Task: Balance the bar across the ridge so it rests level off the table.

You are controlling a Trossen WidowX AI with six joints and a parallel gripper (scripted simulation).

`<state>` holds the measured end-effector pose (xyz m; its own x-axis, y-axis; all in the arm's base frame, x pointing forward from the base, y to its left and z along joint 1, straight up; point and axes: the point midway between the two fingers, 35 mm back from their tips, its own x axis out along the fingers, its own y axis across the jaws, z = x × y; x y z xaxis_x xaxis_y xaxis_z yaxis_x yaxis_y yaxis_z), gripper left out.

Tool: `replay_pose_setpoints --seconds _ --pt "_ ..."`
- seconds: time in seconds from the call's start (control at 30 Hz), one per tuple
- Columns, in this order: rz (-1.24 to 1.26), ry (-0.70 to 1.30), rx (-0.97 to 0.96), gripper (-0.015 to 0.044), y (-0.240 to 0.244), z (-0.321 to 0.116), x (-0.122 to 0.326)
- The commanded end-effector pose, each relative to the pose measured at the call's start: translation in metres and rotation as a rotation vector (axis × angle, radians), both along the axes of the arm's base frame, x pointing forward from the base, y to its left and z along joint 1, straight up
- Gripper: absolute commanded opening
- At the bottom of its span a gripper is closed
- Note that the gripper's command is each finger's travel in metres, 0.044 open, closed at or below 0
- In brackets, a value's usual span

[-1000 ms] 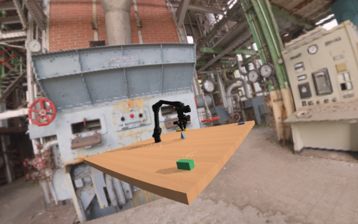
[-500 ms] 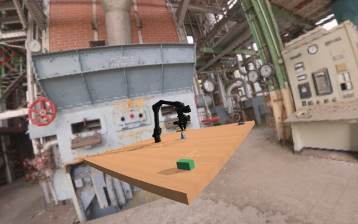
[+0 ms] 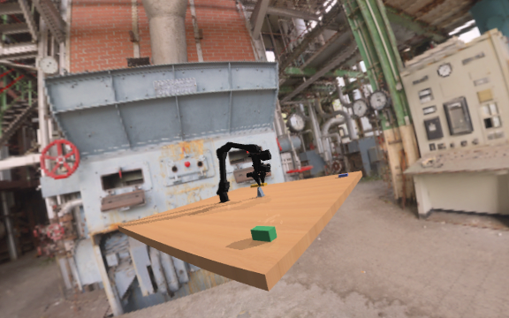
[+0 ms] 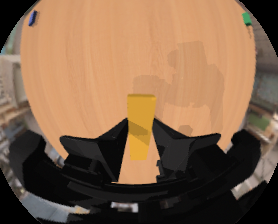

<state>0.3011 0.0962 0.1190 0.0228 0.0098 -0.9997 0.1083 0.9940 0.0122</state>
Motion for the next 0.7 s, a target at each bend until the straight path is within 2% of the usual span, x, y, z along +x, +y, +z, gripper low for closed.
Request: replay_pose_setpoints --seconds 0.0,0.67 --pt "0.0 -0.002 -0.002 0.0 -0.0003 -0.0006 0.0005" --pt "0.0 -0.002 -0.002 0.0 -0.0003 -0.0023 0.0005"
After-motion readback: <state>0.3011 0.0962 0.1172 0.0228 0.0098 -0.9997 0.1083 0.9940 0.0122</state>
